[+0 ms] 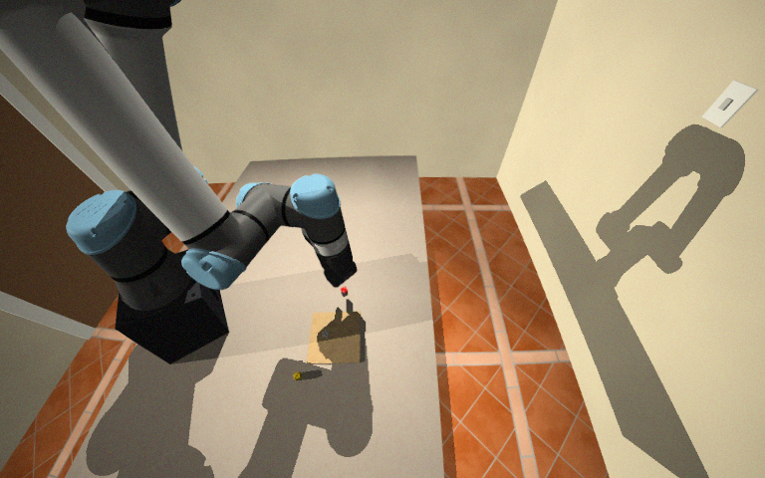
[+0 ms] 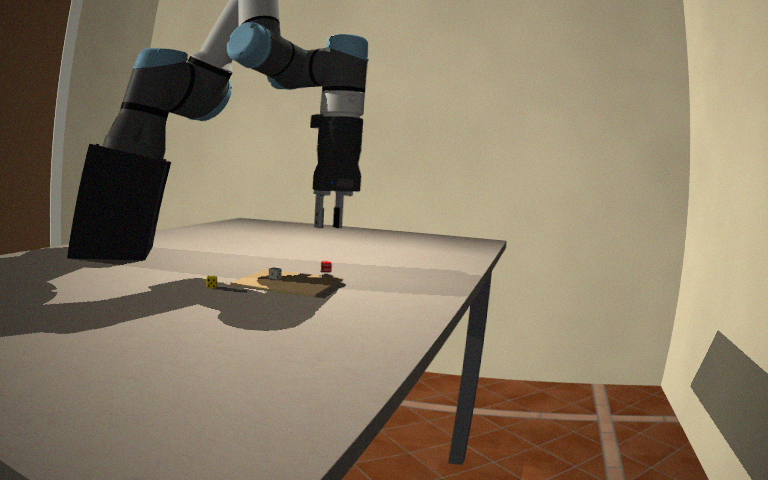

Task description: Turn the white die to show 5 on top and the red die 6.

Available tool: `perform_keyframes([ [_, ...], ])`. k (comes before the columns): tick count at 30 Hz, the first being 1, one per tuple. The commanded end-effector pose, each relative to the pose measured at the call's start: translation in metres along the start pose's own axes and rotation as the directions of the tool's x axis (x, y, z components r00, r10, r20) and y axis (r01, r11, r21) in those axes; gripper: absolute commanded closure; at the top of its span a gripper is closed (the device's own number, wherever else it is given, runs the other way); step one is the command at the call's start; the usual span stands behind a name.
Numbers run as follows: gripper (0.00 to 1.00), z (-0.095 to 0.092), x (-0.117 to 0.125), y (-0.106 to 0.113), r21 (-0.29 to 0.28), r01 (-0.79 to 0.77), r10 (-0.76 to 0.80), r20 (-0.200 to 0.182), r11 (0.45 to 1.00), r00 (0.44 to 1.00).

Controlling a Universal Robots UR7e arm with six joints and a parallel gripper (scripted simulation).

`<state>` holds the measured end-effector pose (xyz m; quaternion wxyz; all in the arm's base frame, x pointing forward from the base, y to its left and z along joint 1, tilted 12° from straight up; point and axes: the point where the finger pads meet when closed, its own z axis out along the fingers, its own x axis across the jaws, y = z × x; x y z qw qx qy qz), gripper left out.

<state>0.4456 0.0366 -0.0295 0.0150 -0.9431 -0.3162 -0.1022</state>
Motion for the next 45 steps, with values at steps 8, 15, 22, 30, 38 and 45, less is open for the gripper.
perform_keyframes([
  [8, 0.36, 0.0, 0.0, 0.0, -0.001, 0.0, 0.0, -0.001, 1.0, 1.0],
  [15, 0.36, 0.003, 0.0, 0.0, -0.001, 0.0, 0.0, -0.001, 1.0, 1.0],
  [22, 0.36, 0.009, 0.0, 0.0, -0.001, 0.0, 0.0, -0.001, 1.0, 1.0],
  [30, 0.36, 0.018, 0.0, 0.0, -0.001, 0.0, 0.0, -0.001, 1.0, 1.0],
  [38, 0.36, 0.031, 0.0, 0.0, -0.001, 0.0, 0.0, -0.001, 1.0, 1.0],
  [45, 0.36, 0.038, 0.0, 0.0, -0.001, 0.0, 0.0, -0.001, 1.0, 1.0],
])
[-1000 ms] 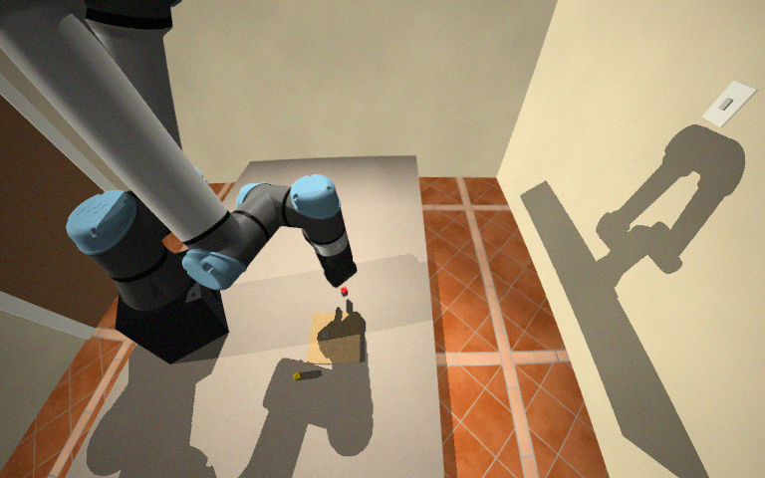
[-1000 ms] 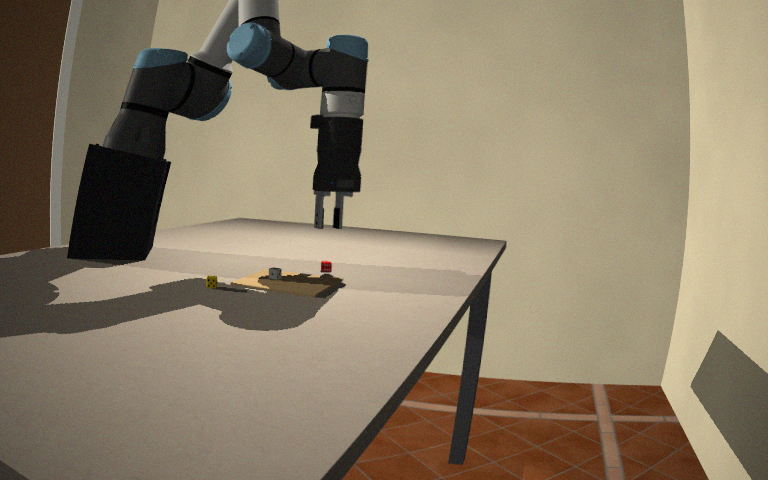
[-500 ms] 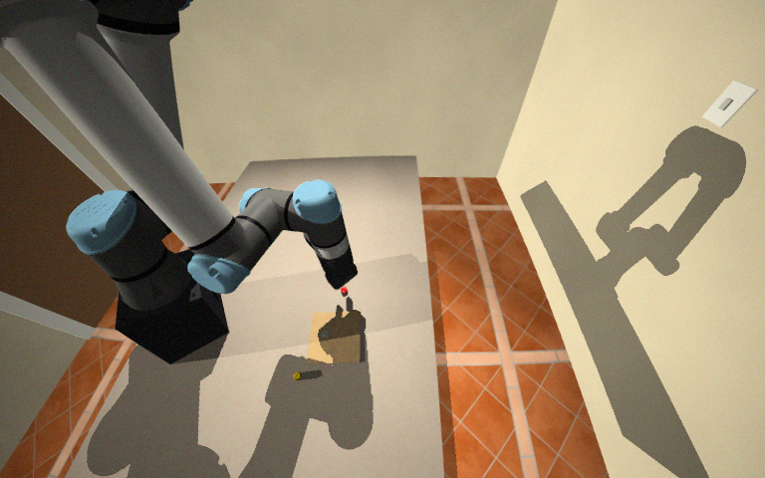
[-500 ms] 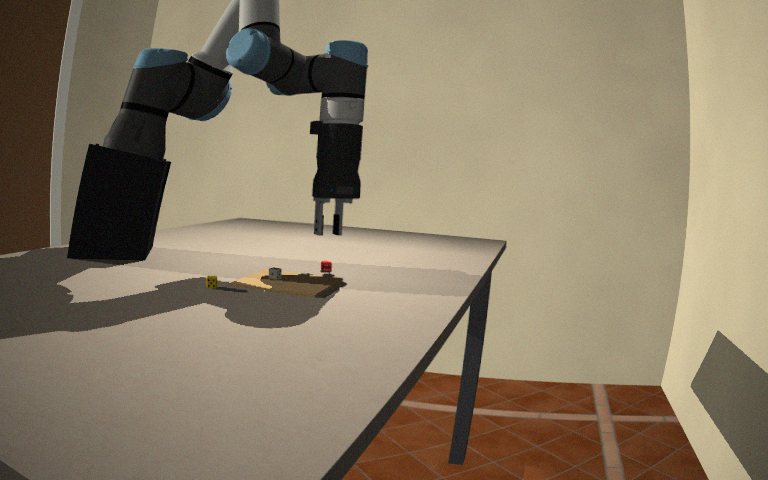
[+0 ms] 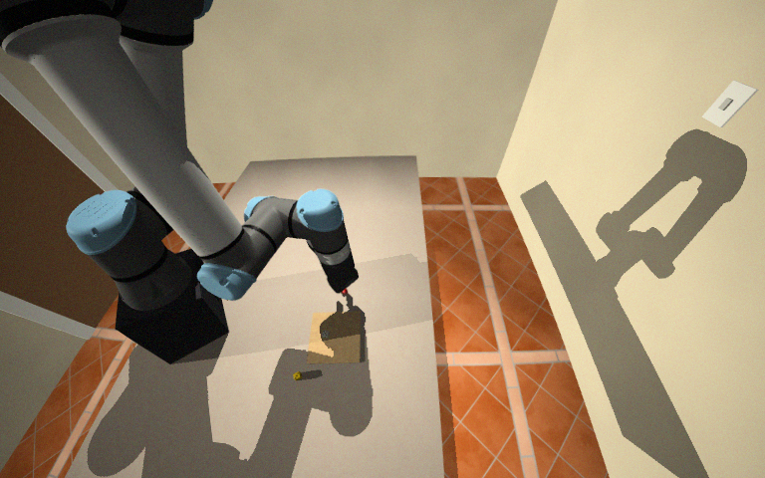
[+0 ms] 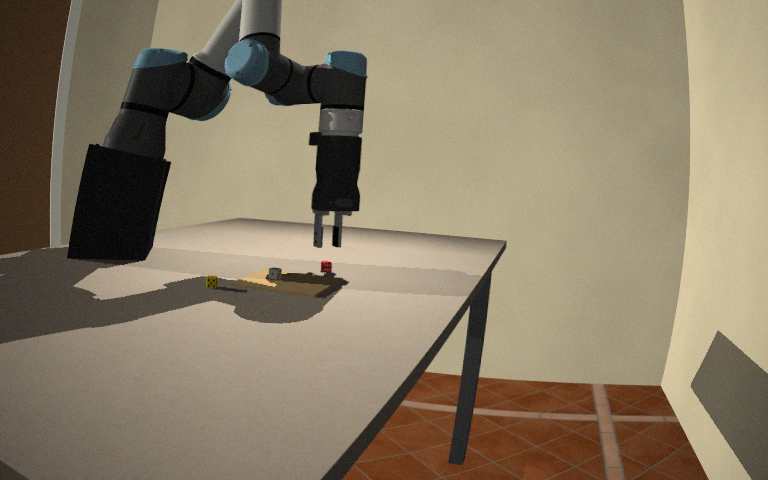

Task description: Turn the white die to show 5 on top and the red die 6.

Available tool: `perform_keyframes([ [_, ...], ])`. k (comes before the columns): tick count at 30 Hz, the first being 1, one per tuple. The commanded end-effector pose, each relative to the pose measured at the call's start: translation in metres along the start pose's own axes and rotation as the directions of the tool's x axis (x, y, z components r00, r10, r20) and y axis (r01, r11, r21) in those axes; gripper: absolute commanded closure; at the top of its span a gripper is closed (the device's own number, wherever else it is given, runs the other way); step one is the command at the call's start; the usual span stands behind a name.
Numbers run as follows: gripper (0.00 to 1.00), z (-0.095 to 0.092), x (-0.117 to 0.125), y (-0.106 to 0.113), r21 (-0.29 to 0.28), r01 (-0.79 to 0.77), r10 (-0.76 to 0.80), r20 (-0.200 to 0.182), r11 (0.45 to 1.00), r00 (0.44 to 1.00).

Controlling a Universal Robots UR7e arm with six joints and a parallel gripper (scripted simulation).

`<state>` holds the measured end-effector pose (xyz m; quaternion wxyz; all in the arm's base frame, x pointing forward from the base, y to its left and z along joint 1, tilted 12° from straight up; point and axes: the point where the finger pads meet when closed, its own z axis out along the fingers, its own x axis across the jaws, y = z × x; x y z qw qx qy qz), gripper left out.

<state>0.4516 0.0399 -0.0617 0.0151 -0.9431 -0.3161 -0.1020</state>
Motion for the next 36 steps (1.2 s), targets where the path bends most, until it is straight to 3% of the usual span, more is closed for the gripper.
perform_keyframes([
  [1, 0.36, 0.007, 0.0, 0.0, -0.001, 0.0, 0.0, -0.001, 1.0, 1.0],
  [13, 0.36, 0.017, 0.0, 0.0, -0.001, 0.0, 0.0, -0.001, 1.0, 1.0],
  [36, 0.36, 0.019, 0.0, 0.0, -0.001, 0.0, 0.0, -0.001, 1.0, 1.0],
])
